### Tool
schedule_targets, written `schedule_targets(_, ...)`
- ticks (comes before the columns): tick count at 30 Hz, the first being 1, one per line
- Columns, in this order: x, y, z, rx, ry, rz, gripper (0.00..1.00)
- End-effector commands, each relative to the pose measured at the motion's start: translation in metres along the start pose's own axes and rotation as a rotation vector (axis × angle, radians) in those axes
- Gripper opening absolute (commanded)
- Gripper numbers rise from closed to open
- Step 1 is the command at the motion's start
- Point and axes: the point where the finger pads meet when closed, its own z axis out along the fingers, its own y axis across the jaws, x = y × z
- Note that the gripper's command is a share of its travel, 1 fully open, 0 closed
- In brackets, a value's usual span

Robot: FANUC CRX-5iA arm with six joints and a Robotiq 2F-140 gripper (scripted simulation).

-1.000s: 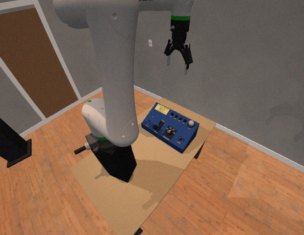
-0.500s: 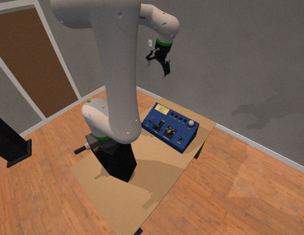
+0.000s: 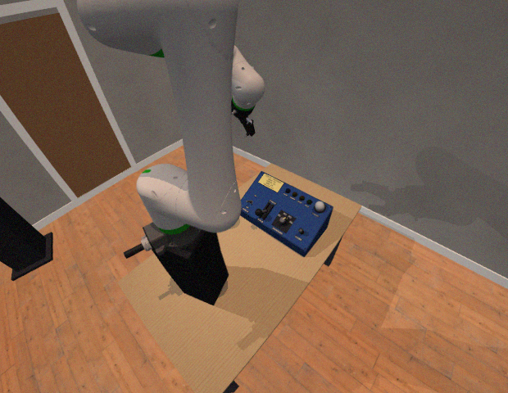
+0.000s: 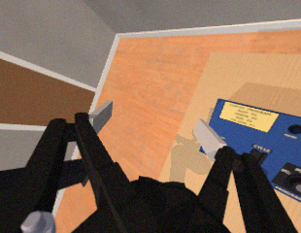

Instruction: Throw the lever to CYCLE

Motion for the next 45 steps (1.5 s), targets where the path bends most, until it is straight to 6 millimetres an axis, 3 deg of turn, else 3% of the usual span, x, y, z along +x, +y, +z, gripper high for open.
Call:
schedule_targets(1, -0.018, -0.013, 0.034, 0.036, 0.112, 0.014, 1.00)
schedule_targets(3, -0.029, -0.011, 0.044, 0.027, 0.153, 0.030, 1.00)
schedule_targets(7, -0.029, -0.011, 0.044, 0.027, 0.153, 0.030, 1.00)
schedule_targets(9, -0.055, 0.003, 0.056, -0.016, 0.225, 0.064, 1.00)
schedule_targets(12, -0.055, 0.003, 0.056, -0.016, 0.225, 0.064, 1.00)
schedule_targets(13, -0.068, 0.014, 0.059, -0.048, 0.255, 0.080, 1.00)
schedule_targets(15, -0.068, 0.014, 0.059, -0.048, 0.255, 0.080, 1.00)
schedule_targets(16, -0.082, 0.026, 0.061, -0.085, 0.282, 0.095, 1.00)
schedule_targets(21, -0.082, 0.026, 0.061, -0.085, 0.282, 0.095, 1.00)
schedule_targets(22, -0.097, 0.041, 0.060, -0.127, 0.304, 0.108, 1.00)
schedule_targets(30, -0.097, 0.041, 0.060, -0.127, 0.304, 0.108, 1.00)
schedule_targets(31, -0.112, 0.055, 0.058, -0.171, 0.322, 0.119, 1.00)
schedule_targets(45, -0.112, 0.055, 0.058, -0.171, 0.322, 0.119, 1.00)
